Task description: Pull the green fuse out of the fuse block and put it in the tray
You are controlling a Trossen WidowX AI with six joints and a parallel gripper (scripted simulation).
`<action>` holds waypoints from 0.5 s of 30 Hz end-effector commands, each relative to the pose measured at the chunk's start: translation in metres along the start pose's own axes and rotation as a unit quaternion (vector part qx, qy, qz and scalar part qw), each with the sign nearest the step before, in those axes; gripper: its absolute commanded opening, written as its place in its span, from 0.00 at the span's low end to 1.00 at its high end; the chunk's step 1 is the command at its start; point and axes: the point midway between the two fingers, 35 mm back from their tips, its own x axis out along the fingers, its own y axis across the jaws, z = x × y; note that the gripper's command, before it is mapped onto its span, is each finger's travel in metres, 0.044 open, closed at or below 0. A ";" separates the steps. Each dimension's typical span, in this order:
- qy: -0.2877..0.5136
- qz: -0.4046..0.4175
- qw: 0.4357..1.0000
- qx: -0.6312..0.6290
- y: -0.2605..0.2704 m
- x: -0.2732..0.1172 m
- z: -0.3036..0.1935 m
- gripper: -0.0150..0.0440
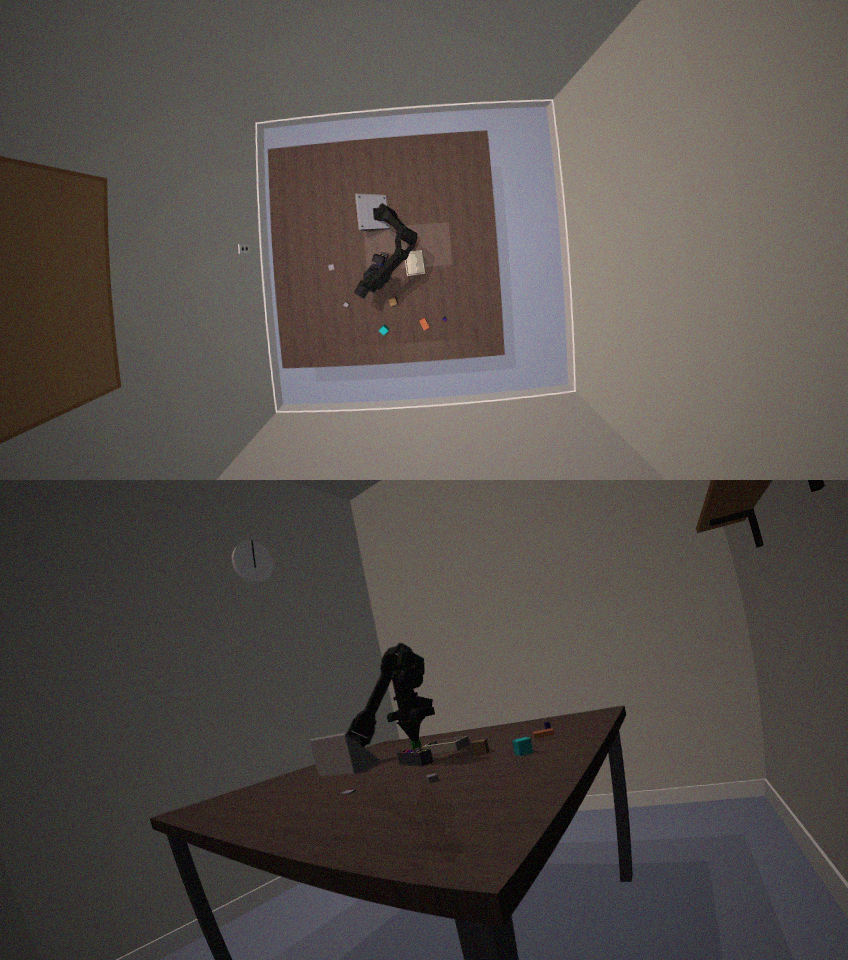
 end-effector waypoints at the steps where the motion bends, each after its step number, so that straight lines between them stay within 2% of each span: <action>1: 0.002 -0.003 1.000 -0.004 -0.001 -0.005 0.001 0.25; 15: 0.002 -0.003 1.000 -0.004 -0.001 -0.020 0.001 0.25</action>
